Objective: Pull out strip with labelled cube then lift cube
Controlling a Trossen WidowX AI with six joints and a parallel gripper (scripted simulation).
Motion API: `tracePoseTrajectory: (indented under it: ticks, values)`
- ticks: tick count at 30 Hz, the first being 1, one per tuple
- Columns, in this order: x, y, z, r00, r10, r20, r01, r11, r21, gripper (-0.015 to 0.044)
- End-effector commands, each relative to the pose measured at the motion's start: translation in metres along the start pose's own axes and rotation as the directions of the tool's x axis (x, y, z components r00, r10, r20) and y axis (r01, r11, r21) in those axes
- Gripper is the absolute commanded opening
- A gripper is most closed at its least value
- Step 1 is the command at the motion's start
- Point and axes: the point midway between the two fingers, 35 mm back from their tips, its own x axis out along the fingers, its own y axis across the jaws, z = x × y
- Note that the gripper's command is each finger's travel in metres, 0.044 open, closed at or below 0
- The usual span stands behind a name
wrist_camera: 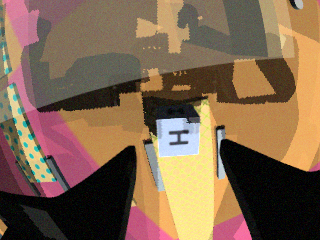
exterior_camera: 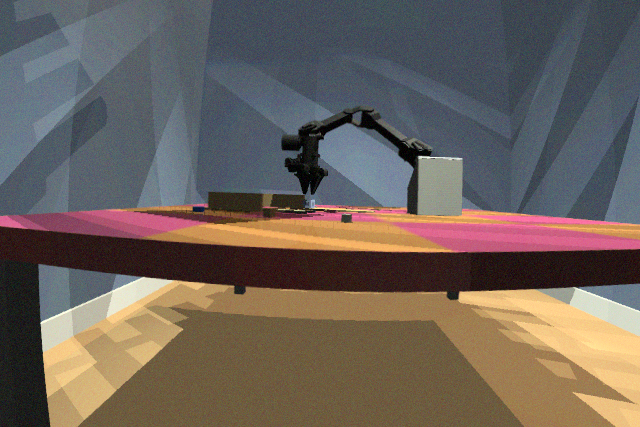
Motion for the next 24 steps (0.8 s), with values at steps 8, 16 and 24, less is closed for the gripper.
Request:
tracePoseTrajectory:
  ticks: [8, 16, 24]
  values:
    - [0.020, -0.001, -0.001, 1.000, -0.006, -0.005, 0.006, 1.000, -0.007, 0.0250]
    - [0.033, -0.002, -0.002, 1.000, -0.007, -0.004, 0.007, 1.000, -0.007, 0.0250]
    - [0.044, -0.003, -0.002, 1.000, -0.008, -0.004, 0.008, 1.000, -0.007, 0.0250]
